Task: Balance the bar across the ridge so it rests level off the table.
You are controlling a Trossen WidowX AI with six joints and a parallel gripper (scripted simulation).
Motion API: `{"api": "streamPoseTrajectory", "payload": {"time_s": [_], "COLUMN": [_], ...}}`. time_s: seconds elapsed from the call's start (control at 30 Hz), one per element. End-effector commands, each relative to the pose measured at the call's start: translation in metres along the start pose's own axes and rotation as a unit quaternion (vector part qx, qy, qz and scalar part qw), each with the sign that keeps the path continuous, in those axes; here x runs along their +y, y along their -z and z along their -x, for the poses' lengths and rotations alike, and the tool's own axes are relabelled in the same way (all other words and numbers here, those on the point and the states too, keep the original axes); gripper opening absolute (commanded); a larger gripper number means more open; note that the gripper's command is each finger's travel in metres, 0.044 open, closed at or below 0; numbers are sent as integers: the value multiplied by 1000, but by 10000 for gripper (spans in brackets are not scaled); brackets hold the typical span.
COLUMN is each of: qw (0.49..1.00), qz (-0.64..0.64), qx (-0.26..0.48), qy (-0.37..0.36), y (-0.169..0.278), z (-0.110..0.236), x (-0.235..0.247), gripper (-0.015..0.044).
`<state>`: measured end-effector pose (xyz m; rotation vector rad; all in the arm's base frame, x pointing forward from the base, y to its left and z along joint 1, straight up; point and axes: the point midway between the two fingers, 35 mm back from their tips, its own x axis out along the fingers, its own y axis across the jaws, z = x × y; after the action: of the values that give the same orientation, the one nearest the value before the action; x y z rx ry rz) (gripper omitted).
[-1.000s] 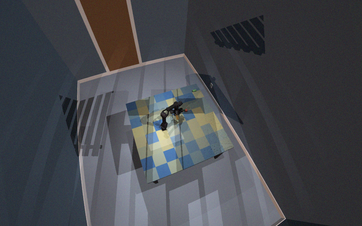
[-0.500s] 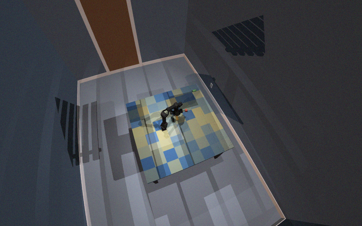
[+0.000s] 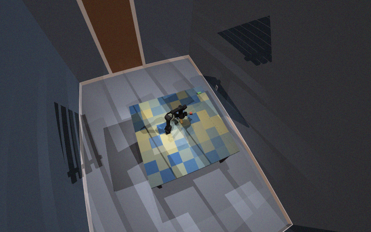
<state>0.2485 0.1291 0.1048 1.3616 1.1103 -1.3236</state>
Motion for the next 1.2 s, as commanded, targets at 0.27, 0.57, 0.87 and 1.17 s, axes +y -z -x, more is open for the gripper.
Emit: {"api": "streamPoseTrajectory", "payload": {"time_s": [0.27, 0.57, 0.87, 1.17], "qw": [1000, 1000, 1000, 1000], "qz": [-2, -2, -2, -2], "qx": [1, 1, 1, 1], "qy": [0, 0, 0, 0], "y": [0, 0, 0, 0], "z": [-1, -2, -3, -3], "x": [0, 0, 0, 0], "gripper": [0, 0, 0, 0]}}
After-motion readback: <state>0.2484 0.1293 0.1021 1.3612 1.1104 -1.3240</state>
